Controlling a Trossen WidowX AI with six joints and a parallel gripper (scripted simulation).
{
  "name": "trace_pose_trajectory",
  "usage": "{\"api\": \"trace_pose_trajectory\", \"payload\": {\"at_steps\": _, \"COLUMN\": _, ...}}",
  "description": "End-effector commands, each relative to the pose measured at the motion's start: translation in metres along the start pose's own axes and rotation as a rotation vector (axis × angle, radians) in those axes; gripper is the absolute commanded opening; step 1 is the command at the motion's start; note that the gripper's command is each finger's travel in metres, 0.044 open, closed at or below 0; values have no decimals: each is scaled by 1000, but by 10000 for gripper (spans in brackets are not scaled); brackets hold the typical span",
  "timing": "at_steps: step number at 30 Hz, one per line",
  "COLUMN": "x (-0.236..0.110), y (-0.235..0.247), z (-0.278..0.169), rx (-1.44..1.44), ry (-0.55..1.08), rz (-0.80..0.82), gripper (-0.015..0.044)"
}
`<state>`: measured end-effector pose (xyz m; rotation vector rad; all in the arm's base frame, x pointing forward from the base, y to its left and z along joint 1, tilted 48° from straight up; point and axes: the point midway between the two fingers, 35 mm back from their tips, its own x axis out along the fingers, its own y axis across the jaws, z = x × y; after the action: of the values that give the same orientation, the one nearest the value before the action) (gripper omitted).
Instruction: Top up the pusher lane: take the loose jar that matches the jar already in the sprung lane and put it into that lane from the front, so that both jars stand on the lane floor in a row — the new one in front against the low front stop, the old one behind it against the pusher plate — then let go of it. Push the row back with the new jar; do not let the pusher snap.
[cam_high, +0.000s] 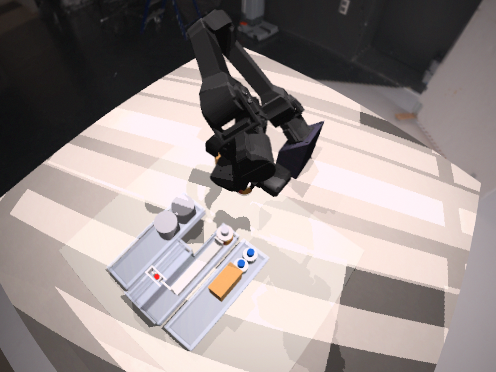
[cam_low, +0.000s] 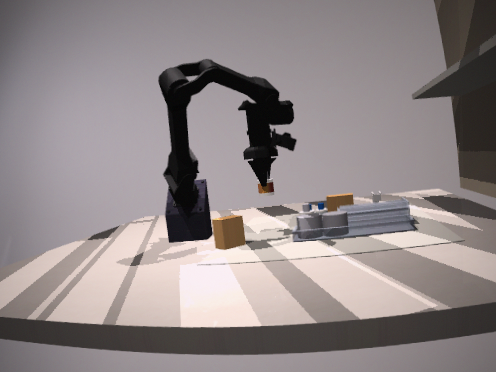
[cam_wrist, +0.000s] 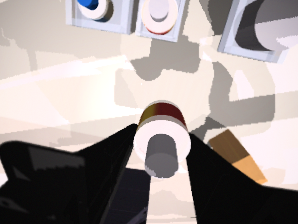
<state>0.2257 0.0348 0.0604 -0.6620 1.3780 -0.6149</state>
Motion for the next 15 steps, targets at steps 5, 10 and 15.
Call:
{"api": "trace_pose_trajectory", "payload": {"at_steps": 5, "x": 19, "y": 11, "z": 26, "rx": 10, "ry": 2, "rz": 3, "gripper": 0}}
{"api": "trace_pose_trajectory", "payload": {"at_steps": 10, "x": 41, "y": 19, "z": 47, "rx": 14, "ry": 1, "rz": 0, "gripper": 0}}
{"api": "trace_pose_trajectory", "payload": {"at_steps": 15, "x": 48, "y": 21, "z": 53, "rx": 15, "ry": 1, "rz": -1, "gripper": 0}}
